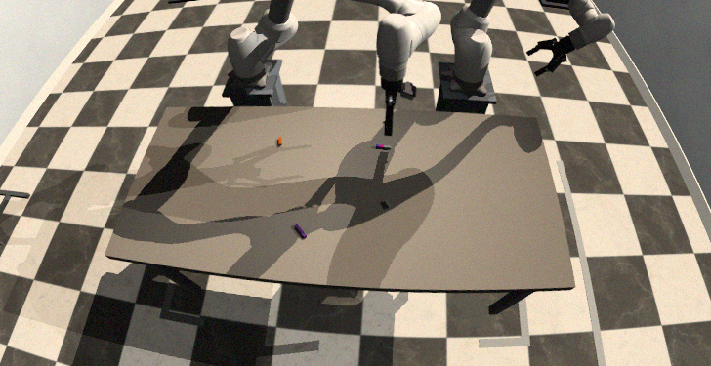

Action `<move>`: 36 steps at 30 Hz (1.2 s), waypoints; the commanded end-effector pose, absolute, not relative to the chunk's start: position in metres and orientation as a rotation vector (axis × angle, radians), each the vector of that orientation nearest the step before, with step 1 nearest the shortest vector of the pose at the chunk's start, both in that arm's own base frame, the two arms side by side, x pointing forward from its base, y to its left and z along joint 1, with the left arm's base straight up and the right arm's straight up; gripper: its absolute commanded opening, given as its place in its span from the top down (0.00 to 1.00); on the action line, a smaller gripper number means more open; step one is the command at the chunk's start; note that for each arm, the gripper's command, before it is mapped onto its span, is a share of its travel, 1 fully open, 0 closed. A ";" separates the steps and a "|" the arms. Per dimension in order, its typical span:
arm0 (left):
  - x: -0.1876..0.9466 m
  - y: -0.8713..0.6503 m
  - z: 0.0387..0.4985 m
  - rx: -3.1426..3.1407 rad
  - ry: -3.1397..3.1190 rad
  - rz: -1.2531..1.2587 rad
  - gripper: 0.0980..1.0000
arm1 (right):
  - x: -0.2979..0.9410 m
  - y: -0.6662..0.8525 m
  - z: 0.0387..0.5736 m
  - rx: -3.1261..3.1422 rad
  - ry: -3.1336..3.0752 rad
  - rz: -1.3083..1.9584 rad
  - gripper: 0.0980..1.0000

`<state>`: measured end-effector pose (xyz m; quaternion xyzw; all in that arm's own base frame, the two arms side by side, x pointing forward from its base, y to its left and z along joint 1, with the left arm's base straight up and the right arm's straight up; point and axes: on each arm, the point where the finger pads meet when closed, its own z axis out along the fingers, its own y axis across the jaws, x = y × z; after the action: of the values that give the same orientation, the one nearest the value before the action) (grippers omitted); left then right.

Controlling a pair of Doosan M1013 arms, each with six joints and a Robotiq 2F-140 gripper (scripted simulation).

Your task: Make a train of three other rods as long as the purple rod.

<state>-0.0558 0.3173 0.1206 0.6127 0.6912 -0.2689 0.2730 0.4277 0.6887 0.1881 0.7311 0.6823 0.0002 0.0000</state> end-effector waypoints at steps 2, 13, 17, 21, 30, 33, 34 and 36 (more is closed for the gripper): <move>-0.056 0.318 0.121 1.650 1.861 -0.723 0.00 | 0.428 0.689 0.198 2.297 2.144 0.002 0.00; -0.056 0.318 0.121 1.650 1.861 -0.723 0.00 | 0.428 0.689 0.201 2.297 2.144 0.002 0.00; -0.056 0.318 0.121 1.650 1.861 -0.723 0.00 | 0.428 0.689 0.201 2.297 2.144 0.002 0.00; -0.056 0.318 0.121 1.650 1.861 -0.723 0.00 | 0.428 0.689 0.201 2.297 2.144 0.002 0.00; -0.056 0.318 0.121 1.650 1.861 -0.723 0.00 | 0.428 0.689 0.201 2.297 2.144 0.002 0.00; -0.056 0.318 0.121 1.650 1.861 -0.723 0.00 | 0.428 0.689 0.201 2.297 2.144 0.002 0.00; -0.056 0.318 0.121 1.650 1.861 -0.723 0.00 | 0.428 0.689 0.201 2.297 2.144 0.002 0.00; -0.056 0.318 0.121 1.650 1.861 -0.723 0.00 | 0.428 0.689 0.201 2.297 2.144 0.002 0.00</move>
<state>-0.0558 0.3173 0.1206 0.6127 0.6912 -0.2689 0.2730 0.4277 0.6887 0.1998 0.7311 0.6823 -0.0001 0.0001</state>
